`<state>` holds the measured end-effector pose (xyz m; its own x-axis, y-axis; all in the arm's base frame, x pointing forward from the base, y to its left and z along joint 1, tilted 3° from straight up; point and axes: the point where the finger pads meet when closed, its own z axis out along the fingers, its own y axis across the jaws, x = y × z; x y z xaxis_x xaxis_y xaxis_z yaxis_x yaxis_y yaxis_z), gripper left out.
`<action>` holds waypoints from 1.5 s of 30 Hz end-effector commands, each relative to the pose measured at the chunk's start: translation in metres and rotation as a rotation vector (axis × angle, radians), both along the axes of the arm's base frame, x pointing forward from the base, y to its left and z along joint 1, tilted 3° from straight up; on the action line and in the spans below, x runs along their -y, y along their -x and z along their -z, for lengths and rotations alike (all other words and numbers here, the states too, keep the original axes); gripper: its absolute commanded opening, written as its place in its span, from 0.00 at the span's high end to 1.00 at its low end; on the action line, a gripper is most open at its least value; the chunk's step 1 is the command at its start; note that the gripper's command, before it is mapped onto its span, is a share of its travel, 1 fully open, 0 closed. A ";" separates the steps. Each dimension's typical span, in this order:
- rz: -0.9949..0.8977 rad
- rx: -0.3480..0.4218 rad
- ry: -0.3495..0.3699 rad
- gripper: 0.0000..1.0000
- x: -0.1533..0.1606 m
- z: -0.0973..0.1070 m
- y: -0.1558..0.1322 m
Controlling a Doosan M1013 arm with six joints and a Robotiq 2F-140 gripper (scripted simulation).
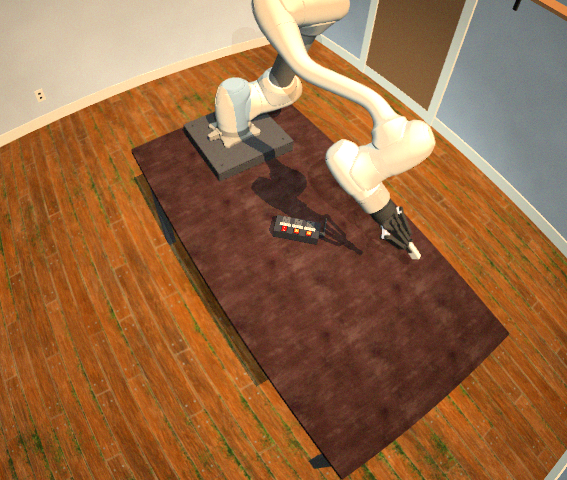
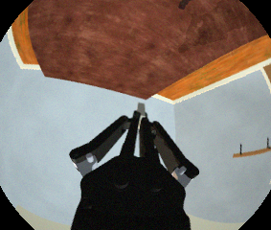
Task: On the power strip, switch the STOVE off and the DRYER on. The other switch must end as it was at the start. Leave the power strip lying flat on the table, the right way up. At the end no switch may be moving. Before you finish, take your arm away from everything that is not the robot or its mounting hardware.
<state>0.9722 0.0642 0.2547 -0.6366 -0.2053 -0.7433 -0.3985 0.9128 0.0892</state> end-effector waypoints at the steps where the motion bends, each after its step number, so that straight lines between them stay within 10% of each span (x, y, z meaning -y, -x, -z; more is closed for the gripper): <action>1: 0.074 -0.094 -0.032 1.00 0.012 0.015 0.021; 28: 0.737 -0.552 -0.193 1.00 0.116 0.107 0.186; 45: 1.220 -0.661 -0.227 1.00 0.187 0.139 0.288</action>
